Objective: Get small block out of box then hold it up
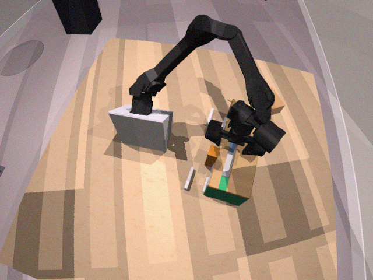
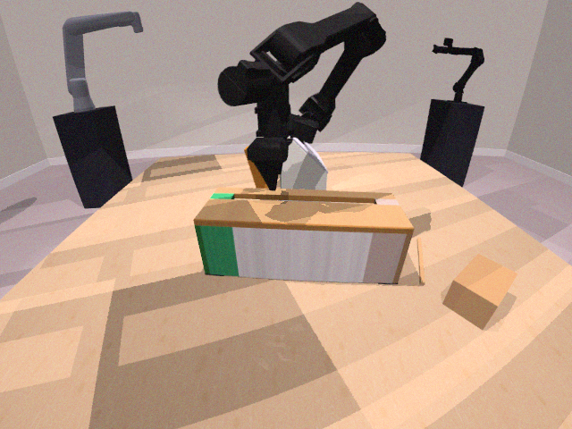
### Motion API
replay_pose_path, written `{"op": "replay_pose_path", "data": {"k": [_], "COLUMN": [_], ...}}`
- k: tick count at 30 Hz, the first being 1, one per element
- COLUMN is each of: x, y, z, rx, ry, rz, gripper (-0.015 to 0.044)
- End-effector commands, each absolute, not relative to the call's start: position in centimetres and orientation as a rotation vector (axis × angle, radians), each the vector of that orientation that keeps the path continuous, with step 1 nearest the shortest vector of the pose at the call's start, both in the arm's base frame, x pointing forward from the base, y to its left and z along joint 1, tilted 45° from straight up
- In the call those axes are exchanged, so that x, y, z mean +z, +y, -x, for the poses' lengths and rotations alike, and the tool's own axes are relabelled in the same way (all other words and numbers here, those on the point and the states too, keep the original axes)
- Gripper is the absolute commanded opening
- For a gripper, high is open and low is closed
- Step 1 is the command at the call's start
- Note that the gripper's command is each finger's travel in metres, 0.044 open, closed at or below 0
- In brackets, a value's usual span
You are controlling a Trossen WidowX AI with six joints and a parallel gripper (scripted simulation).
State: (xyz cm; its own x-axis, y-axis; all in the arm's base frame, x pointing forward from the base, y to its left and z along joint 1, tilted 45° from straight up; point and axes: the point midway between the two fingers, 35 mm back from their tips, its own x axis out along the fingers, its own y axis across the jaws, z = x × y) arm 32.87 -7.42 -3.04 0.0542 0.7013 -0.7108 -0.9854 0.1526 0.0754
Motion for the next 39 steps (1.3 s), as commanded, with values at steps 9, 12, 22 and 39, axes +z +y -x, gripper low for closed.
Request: {"op": "replay_pose_path", "data": {"k": [9,12,22,39], "x": [-4.3,-4.1,-4.0,-3.3], "y": [-9.0,-8.5,-8.3,-6.9], "z": [-32.6,-32.6,-32.4,-30.2], "rx": [1.364,1.366,1.305,0.338], "ry": [0.704,0.706,0.795,1.601], "rz": [0.513,0.503,0.364,-1.235], "gripper": [0.0400,0.0400,0.0400,0.0400]}}
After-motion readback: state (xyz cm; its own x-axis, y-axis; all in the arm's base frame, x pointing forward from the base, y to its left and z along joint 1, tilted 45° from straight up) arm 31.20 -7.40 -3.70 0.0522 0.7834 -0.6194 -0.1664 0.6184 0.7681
